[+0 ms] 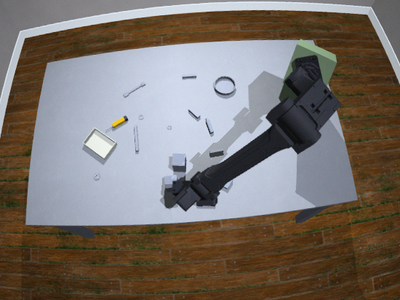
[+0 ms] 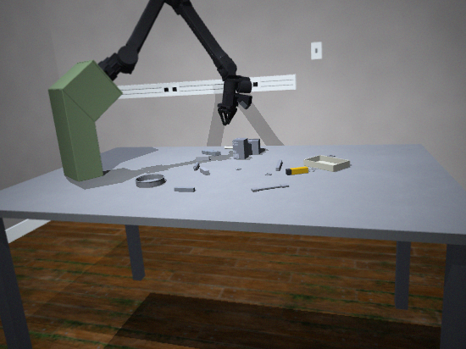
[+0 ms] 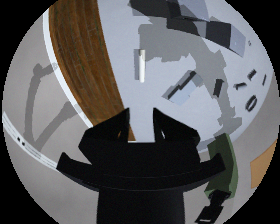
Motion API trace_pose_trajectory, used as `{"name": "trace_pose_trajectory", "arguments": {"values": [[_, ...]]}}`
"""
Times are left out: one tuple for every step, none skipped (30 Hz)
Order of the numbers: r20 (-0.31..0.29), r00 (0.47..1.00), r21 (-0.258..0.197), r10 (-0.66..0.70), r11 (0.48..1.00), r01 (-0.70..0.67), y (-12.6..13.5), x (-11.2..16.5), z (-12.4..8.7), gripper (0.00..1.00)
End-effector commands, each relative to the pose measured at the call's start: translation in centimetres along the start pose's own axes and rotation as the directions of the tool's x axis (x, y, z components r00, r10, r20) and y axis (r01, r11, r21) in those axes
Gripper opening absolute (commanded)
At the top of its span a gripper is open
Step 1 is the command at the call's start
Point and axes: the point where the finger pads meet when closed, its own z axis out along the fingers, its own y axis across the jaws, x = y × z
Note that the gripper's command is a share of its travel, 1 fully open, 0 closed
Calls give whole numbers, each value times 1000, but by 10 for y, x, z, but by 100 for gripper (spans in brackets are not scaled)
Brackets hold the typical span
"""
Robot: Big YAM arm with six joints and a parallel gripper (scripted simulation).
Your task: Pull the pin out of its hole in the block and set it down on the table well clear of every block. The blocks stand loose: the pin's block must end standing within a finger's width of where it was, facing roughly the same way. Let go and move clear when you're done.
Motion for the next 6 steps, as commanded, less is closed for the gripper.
{"name": "trace_pose_trajectory", "arguments": {"values": [[21, 1000, -9, -5, 1000, 5, 3, -4, -16, 32], [21, 1000, -9, -5, 1000, 5, 3, -4, -16, 32], [21, 1000, -9, -5, 1000, 5, 3, -4, -16, 32], [21, 1000, -9, -5, 1000, 5, 3, -4, -16, 32], [21, 1000, -9, -5, 1000, 5, 3, -4, -16, 32], [21, 1000, -9, -5, 1000, 5, 3, -4, -16, 32]]}}
